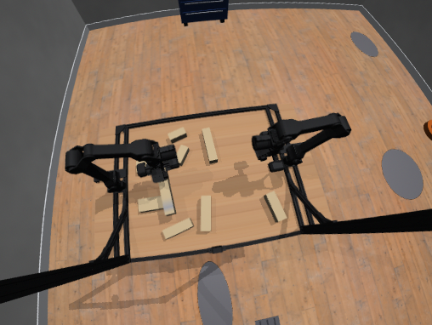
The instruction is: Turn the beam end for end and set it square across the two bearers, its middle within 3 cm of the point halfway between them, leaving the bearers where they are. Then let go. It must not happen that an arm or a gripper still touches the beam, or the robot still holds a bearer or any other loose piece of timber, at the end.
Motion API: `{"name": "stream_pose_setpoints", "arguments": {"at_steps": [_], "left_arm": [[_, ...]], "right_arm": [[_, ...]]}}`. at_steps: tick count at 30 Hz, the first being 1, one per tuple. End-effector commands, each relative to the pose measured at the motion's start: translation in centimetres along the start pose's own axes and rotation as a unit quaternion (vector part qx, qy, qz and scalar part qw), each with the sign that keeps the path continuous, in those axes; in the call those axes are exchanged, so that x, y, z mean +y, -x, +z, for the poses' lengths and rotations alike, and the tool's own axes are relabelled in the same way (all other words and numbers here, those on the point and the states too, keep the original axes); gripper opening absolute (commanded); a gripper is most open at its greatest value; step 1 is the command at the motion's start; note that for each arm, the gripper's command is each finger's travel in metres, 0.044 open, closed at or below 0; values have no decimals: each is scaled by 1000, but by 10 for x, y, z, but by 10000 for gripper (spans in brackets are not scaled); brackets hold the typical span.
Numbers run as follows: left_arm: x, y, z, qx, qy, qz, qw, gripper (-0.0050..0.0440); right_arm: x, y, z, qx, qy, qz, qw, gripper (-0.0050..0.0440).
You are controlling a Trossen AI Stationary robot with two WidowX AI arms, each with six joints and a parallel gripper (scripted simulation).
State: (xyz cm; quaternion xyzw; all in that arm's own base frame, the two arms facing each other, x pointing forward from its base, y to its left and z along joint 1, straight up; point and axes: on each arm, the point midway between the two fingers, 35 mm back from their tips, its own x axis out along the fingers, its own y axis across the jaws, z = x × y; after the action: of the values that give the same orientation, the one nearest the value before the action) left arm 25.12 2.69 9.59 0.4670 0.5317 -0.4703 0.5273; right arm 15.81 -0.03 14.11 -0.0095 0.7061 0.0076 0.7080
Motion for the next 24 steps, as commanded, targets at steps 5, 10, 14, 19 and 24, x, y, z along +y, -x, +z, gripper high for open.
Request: {"name": "stream_pose_setpoints", "arguments": {"at_steps": [5, 10, 14, 19, 24], "left_arm": [[-13, 1, -4, -1, -14, 4, 1000, 0], [-19, 0, -6, -1, -21, 4, 1000, 0], [-23, -1, -7, -1, -24, 4, 1000, 0], [-31, -2, -10, -1, -30, 4, 1000, 0], [-38, -4, -12, -1, -35, 4, 999, 0]], "right_arm": [[0, 0, -1, 1, 0, 1, 1000, 440], [0, 0, -1, 1, 0, 1, 1000, 440], [0, 0, -1, 1, 0, 1, 1000, 440], [0, 0, -1, 1, 0, 1, 1000, 440], [0, 0, -1, 1, 0, 1, 1000, 440]]}}
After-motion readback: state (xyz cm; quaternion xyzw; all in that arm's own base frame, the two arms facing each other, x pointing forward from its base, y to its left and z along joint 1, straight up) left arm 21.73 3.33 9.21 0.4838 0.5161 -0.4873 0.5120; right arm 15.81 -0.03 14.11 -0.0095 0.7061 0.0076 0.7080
